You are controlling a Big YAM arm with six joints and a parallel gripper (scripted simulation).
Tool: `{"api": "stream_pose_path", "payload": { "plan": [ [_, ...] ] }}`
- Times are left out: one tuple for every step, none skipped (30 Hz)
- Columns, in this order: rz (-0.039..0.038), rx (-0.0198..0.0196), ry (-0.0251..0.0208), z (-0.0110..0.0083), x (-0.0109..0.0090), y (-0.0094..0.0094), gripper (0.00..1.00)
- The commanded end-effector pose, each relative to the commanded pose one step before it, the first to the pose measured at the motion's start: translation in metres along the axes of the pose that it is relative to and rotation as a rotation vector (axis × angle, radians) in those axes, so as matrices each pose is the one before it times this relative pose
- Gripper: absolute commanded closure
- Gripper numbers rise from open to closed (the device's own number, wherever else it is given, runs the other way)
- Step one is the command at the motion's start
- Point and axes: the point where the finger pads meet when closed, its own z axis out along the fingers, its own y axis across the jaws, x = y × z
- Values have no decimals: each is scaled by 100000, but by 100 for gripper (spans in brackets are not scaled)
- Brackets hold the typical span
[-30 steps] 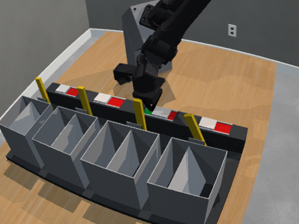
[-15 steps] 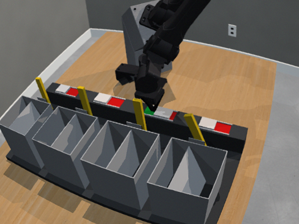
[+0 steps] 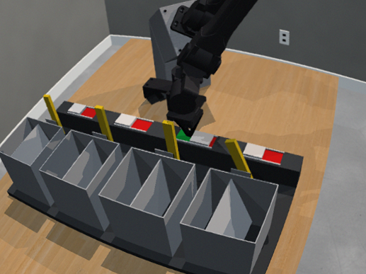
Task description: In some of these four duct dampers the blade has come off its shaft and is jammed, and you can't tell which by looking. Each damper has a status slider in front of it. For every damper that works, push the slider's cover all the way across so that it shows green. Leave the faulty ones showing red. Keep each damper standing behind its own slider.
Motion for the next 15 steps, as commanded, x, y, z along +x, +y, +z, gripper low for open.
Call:
{"api": "stream_pose_path", "payload": {
  "plan": [
    [-906, -32, 1714, -56, 954, 283, 100],
    [-20, -4, 6, 0, 30, 8, 100],
    [-19, -5, 7, 0, 29, 8, 100],
    [-28, -15, 12, 0, 29, 11, 100],
    [-39, -30, 18, 0, 29, 14, 100],
    [0, 0, 0, 0, 0, 0, 100],
    [0, 0, 0, 0, 0, 0, 100],
    [-546, -173, 117, 0, 49, 48, 100],
    [271, 92, -75, 0, 3, -25, 100],
    [250, 109, -49, 0, 7, -28, 100],
    [12, -8, 16, 0, 21, 3, 100],
    [-91, -59, 40, 0, 26, 16, 100],
    [-28, -7, -1, 0, 16, 2, 100],
    [-25, -12, 6, 0, 16, 3, 100],
    [2, 9, -4, 0, 12, -2, 100]
  ]
}}
